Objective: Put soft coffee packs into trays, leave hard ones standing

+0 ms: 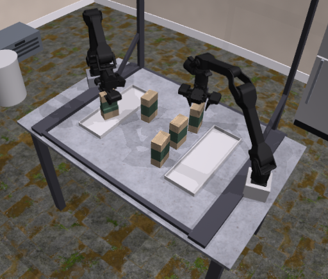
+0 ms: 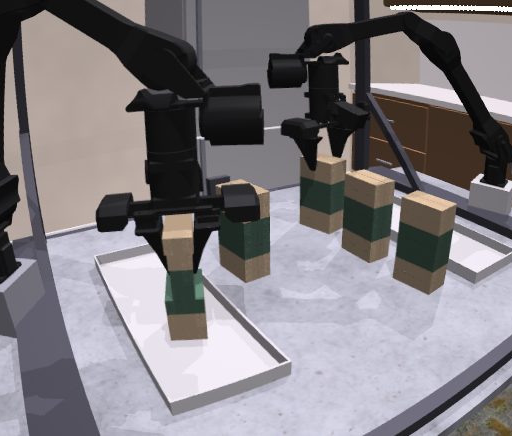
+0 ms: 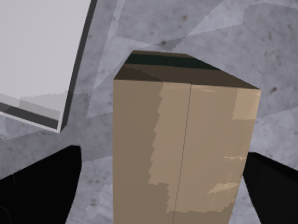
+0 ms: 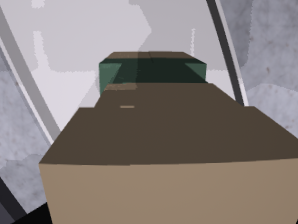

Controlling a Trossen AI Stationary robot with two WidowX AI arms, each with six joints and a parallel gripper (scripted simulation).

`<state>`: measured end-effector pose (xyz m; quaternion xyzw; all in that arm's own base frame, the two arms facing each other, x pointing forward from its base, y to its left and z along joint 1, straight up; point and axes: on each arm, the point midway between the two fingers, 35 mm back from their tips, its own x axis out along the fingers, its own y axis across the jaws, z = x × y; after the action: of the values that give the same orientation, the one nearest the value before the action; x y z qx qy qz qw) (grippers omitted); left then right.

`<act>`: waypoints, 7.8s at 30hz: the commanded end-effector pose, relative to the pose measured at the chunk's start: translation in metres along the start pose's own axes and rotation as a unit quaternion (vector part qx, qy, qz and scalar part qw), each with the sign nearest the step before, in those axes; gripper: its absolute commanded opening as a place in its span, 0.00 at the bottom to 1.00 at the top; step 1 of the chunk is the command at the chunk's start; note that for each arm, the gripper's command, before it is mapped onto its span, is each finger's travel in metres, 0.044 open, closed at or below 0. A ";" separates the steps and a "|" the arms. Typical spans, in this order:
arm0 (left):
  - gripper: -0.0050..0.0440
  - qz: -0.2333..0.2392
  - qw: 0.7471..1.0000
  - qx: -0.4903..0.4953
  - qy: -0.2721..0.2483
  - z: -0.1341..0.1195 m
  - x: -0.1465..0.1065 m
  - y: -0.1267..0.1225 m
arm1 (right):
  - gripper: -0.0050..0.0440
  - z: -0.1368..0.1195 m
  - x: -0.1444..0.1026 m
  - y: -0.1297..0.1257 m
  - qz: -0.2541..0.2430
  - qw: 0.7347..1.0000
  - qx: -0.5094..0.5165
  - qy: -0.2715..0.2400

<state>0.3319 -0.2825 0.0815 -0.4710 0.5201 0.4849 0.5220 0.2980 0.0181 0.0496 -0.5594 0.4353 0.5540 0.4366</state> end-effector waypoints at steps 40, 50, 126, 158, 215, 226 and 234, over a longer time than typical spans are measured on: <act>0.83 -0.014 1.000 -0.003 0.016 0.032 -0.037 0.140 | 0.83 0.000 0.003 -0.002 -0.007 1.000 -0.001 -0.001; 0.83 -0.014 1.000 -0.003 0.016 0.032 -0.037 0.140 | 0.83 0.000 0.003 -0.002 -0.007 1.000 -0.001 -0.001; 0.83 -0.022 0.993 0.112 0.010 0.133 -0.042 -0.043 | 0.83 0.000 -0.070 -0.001 -0.007 1.000 -0.001 -0.001; 0.83 -0.022 0.993 0.112 0.010 0.132 -0.035 -0.044 | 0.83 0.000 -0.070 -0.001 -0.007 1.000 -0.001 -0.001; 0.83 -0.022 0.993 0.112 0.010 0.130 0.033 -0.046 | 0.83 0.000 -0.070 -0.001 -0.007 1.000 -0.001 -0.001; 0.83 -0.022 0.993 0.112 0.010 0.130 0.040 -0.047 | 0.83 0.000 -0.070 -0.001 -0.007 1.000 -0.001 -0.001; 0.83 -0.022 0.993 0.112 0.010 0.130 0.040 -0.047 | 0.83 0.000 -0.070 -0.001 -0.007 1.000 -0.001 -0.001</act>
<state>0.3870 -0.1544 0.0365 -0.4201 0.5672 0.4160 0.5733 0.2969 0.0180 0.1131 -0.5577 0.4368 0.5557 0.4351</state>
